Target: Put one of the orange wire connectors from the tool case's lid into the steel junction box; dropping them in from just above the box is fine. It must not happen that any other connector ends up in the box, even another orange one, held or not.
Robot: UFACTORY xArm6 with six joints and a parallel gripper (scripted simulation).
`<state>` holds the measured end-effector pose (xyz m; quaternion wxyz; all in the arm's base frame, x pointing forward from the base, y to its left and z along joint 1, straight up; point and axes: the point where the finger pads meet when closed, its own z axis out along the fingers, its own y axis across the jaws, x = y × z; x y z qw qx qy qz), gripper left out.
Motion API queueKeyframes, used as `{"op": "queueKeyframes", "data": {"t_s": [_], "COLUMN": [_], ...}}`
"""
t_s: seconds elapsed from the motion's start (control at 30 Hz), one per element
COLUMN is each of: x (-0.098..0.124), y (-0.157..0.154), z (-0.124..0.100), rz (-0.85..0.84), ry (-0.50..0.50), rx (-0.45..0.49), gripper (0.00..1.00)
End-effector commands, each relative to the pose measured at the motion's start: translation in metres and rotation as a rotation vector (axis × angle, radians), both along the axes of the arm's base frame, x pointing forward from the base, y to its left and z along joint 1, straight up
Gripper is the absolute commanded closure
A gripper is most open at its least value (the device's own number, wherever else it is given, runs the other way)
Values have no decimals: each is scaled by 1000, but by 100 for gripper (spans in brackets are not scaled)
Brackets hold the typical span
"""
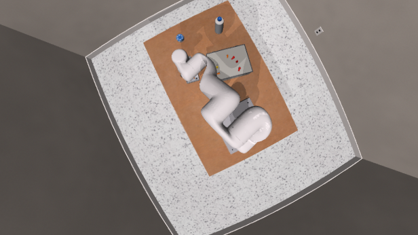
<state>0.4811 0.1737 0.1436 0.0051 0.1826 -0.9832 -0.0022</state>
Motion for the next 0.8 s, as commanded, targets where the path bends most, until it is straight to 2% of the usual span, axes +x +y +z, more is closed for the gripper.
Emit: {"op": "queueKeyframes", "data": {"t_s": [0.0, 0.77], "x": [1, 1], "y": [0, 0], "z": [2, 2], "rz": [0, 0], "ry": [-5, -5], "rx": [2, 2], "gripper": [73, 73]}}
